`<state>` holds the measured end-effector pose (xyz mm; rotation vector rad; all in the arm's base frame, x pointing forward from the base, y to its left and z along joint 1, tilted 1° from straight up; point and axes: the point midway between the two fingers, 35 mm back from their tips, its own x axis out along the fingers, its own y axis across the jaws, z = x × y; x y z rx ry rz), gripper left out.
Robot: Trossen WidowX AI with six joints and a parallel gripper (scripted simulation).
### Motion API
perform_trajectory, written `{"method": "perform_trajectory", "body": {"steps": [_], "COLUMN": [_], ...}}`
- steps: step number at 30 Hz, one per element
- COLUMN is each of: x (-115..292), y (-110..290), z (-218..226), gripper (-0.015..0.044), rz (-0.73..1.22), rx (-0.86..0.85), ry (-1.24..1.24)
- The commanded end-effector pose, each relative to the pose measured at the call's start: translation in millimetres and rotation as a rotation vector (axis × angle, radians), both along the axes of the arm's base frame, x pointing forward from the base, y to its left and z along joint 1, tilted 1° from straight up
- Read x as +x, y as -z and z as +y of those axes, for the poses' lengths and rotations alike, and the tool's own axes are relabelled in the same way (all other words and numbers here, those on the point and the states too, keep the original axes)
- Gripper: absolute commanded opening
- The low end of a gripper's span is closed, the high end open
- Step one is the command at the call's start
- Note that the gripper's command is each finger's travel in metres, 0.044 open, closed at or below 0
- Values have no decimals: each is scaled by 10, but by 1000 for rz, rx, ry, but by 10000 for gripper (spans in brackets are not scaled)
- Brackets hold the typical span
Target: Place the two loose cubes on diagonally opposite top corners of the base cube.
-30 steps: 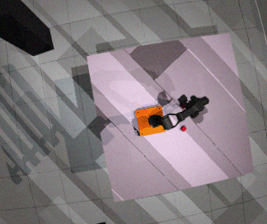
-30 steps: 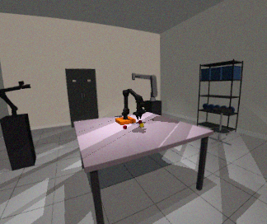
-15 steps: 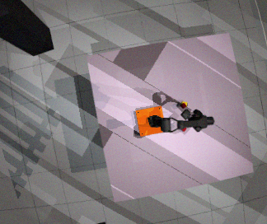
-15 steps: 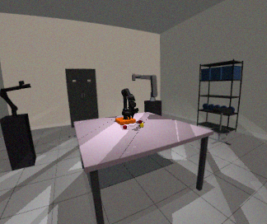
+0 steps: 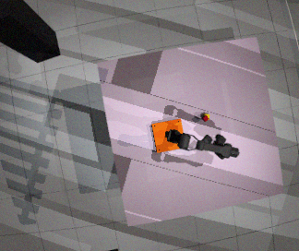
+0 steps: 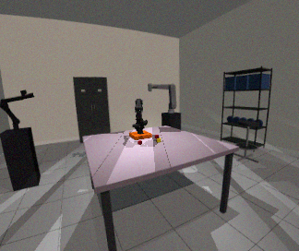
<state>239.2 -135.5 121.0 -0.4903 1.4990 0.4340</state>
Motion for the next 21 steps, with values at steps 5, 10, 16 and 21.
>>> {"method": "perform_trajectory", "body": {"steps": [5,10,16,21], "x": [8,4,8,9], "y": [523,580,724,742], "z": [-32,-30,-33,-34], "gripper": [265,265,265,265], "rz": [-1,-1,-1,-1], "rx": [2,2,2,2], "ry": [-10,-10,-10,-10]}}
